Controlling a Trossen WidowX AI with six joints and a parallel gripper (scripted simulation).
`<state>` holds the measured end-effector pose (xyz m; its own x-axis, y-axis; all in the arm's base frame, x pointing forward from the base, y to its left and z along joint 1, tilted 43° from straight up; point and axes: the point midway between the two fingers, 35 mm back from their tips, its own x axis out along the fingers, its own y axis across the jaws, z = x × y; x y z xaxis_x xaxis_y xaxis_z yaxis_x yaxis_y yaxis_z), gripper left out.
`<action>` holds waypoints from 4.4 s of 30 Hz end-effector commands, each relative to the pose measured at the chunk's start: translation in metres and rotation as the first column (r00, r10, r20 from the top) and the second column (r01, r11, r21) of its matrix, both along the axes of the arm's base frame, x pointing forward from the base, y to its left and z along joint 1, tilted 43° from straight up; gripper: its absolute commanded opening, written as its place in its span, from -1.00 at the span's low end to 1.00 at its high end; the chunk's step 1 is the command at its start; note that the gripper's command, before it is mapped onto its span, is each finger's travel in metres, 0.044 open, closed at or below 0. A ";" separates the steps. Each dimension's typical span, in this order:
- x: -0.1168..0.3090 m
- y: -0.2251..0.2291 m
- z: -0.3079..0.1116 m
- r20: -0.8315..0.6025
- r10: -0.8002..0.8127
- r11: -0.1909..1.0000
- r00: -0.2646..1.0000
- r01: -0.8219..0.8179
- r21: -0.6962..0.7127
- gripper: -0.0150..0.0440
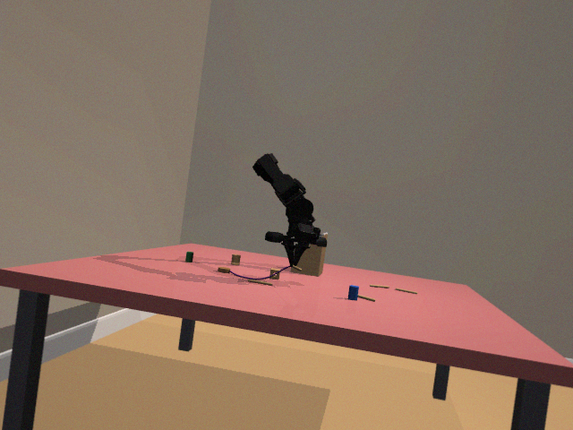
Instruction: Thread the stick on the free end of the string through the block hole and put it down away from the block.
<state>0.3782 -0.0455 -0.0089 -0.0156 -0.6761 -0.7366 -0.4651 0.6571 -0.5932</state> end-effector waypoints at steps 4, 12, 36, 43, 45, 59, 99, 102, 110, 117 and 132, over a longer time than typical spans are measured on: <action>0.005 -0.005 0.006 0.175 -0.182 0.983 0.968 0.184 0.009 -0.49; 0.010 -0.010 0.011 0.362 -0.382 0.920 0.851 0.386 0.064 -0.49; 0.022 -0.026 0.026 0.685 -0.718 0.528 0.121 0.736 0.423 -0.49; 0.025 -0.031 0.031 0.686 -0.714 0.388 -0.140 0.737 0.554 -0.49; 0.026 -0.033 0.032 0.677 -0.704 0.348 -0.213 0.728 0.591 -0.49; 0.032 -0.043 0.042 0.520 -0.527 0.101 -0.672 0.558 0.824 -0.49; 0.046 -0.067 0.065 -0.215 0.259 -0.042 -0.942 -0.233 0.972 -0.49; 0.049 -0.067 0.065 -0.215 0.259 -0.042 -0.942 -0.233 0.971 -0.49; 0.060 -0.066 0.065 -0.216 0.259 -0.042 -0.942 -0.234 0.971 -0.49; 0.069 -0.066 0.065 -0.216 0.259 -0.042 -0.941 -0.235 0.971 -0.49; 0.088 -0.064 0.064 -0.217 0.258 -0.043 -0.941 -0.236 0.971 -0.49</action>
